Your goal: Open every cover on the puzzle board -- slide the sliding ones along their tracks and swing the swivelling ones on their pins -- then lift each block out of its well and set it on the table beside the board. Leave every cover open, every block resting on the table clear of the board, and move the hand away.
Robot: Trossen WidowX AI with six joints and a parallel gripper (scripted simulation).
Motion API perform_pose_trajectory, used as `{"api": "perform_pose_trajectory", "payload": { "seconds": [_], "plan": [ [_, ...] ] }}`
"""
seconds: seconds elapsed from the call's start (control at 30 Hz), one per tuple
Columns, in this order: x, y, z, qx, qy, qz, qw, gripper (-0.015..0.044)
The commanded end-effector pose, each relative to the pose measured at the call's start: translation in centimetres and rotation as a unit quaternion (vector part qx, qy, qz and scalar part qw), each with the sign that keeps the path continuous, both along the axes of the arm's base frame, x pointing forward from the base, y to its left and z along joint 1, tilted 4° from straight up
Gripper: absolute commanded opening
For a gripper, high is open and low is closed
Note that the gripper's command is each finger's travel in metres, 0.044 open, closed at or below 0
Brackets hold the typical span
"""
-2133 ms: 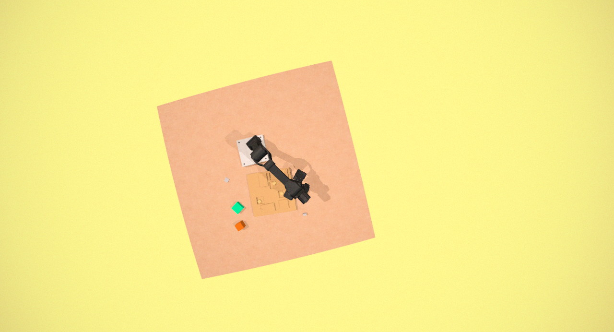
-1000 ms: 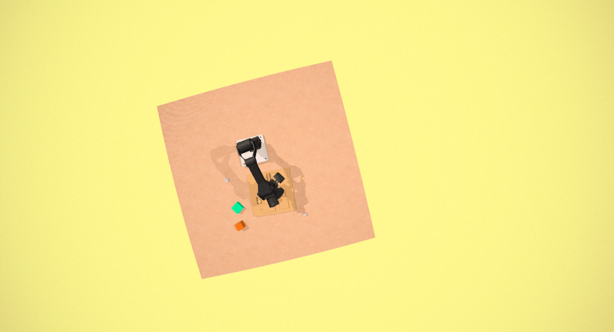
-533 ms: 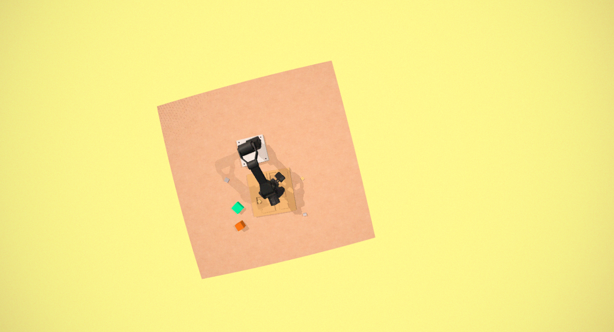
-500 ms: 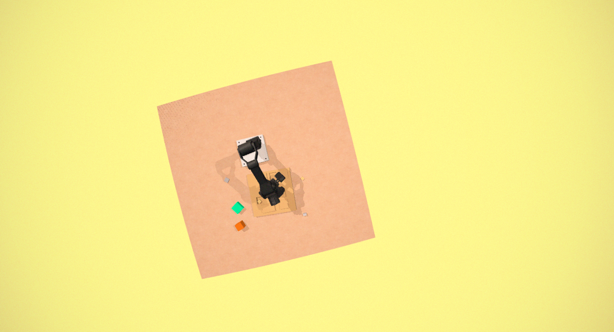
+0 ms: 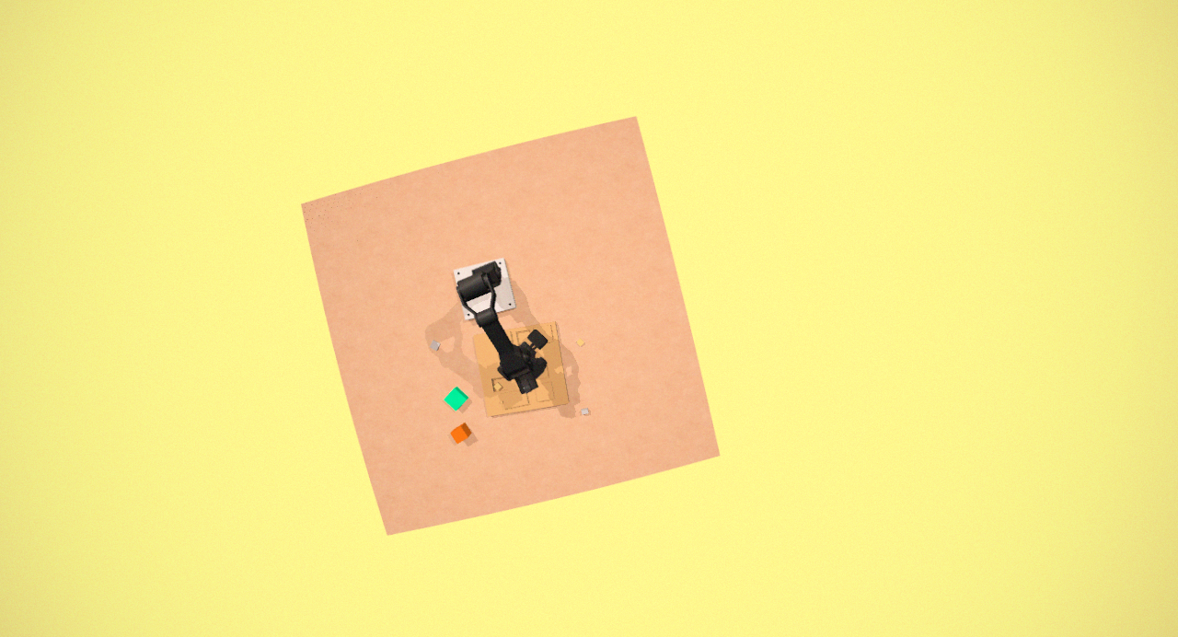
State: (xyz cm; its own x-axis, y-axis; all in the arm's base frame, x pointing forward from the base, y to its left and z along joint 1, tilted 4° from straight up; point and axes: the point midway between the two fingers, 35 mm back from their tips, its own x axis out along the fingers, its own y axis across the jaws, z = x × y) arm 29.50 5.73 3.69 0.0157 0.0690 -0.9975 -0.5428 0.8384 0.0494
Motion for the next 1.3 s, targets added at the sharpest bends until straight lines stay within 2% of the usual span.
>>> {"api": "perform_pose_trajectory", "payload": {
  "seconds": [0.0,0.83,1.27],
  "plan": [
    [-0.2,0.0,-0.3,0.000,0.004,-0.002,1.000,0.0000],
    [0.9,-1.1,-0.6,0.000,0.004,-0.003,1.000,0.0000],
    [0.5,-1.1,0.7,0.000,0.004,-0.005,1.000,0.0000]
  ]
}}
